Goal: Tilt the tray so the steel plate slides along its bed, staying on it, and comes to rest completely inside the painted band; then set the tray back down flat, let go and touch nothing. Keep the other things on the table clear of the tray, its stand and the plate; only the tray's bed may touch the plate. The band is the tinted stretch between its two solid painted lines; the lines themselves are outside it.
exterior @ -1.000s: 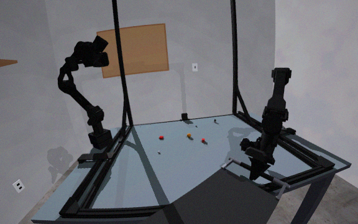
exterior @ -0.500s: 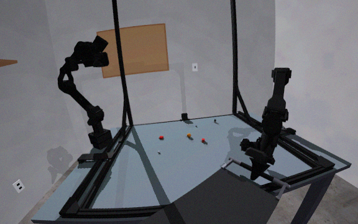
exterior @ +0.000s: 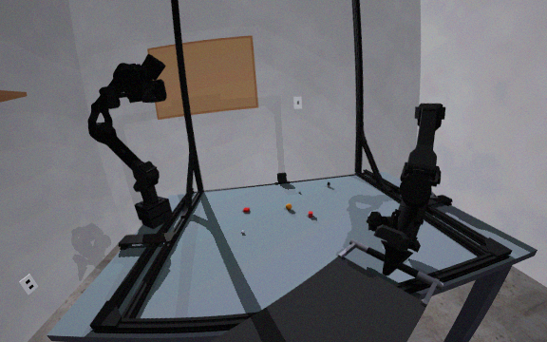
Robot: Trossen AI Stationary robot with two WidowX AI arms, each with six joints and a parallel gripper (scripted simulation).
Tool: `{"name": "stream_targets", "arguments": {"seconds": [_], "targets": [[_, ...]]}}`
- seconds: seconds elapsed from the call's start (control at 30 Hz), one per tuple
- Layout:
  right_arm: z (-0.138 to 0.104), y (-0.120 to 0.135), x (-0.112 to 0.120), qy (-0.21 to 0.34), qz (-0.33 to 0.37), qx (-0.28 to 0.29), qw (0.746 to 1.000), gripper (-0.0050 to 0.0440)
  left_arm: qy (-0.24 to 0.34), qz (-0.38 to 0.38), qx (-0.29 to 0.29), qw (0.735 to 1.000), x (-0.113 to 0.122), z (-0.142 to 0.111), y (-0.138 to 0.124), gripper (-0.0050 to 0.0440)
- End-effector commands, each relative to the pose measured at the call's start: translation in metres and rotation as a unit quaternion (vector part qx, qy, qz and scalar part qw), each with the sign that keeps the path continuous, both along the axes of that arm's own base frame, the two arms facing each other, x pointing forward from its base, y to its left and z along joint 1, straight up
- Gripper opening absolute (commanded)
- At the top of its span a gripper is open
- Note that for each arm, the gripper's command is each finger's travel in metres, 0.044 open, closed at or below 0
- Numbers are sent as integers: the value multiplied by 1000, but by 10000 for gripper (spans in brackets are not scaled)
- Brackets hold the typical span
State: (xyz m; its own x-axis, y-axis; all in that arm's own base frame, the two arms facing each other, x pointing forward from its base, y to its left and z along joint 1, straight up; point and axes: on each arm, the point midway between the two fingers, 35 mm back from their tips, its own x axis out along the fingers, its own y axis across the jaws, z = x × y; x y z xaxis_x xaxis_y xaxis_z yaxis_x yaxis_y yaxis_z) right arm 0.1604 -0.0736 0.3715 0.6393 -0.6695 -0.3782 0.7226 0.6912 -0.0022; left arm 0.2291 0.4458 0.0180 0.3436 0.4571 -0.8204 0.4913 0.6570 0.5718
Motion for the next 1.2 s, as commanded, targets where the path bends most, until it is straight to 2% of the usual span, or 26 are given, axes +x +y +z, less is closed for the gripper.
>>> {"name": "stream_targets", "arguments": {"seconds": [0.0,1.17], "targets": [[0,0,0,-2,-2,0,1000,440,0,1,1,1000,1,0,1,0],[0,0,0,-2,-2,0,1000,440,0,1,2,1000,1,12,1,0]]}}
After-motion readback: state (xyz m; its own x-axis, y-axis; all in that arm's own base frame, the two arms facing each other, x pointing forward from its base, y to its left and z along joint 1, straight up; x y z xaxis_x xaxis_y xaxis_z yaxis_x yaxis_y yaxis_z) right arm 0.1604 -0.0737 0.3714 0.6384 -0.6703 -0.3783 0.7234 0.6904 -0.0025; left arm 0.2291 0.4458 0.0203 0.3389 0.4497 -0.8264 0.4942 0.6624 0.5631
